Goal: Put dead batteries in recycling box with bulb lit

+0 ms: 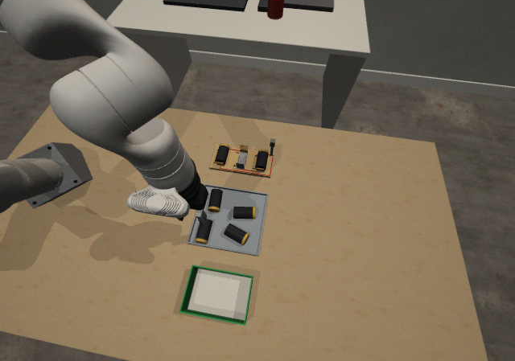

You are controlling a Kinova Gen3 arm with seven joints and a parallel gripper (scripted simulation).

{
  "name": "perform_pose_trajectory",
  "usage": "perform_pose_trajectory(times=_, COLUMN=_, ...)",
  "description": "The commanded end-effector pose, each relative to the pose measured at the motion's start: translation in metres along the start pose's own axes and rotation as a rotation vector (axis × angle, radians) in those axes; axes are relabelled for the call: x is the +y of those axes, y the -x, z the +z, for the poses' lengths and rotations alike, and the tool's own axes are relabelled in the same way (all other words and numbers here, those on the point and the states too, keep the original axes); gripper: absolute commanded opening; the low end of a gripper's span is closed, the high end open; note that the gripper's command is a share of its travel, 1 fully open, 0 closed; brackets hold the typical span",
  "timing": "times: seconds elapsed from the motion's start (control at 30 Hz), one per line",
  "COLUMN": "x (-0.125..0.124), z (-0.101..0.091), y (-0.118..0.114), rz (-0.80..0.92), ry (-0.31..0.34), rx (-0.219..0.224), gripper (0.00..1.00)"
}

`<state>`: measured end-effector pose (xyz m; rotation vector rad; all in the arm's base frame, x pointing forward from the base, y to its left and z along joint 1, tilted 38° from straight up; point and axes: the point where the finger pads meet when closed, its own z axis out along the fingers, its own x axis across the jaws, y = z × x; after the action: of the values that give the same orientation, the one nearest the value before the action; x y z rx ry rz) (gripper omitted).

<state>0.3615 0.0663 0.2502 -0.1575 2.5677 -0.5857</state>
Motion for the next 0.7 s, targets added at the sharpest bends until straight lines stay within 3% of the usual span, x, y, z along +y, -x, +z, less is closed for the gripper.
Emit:
perform_pose_trajectory(times=0.0, x=0.001, z=-0.001, y=0.001, rz=-0.003, ry=0.001, rx=-0.003, gripper=0.90)
perform_pose_trajectory(times=0.17, x=0.001, z=-0.001, y=0.012, rz=-0.003, ry=0.001, rx=-0.003, gripper=0.90)
perform_pose_trajectory(times=0.53, x=0.004, z=-0.001, y=0.076, rz=-0.003, ry=0.001, rx=-0.003, gripper=0.90)
perform_pose_trajectory(times=0.67, x=0.005, z=-0.001, y=0.084, rz=-0.003, ry=0.001, rx=-0.003, gripper=0.90)
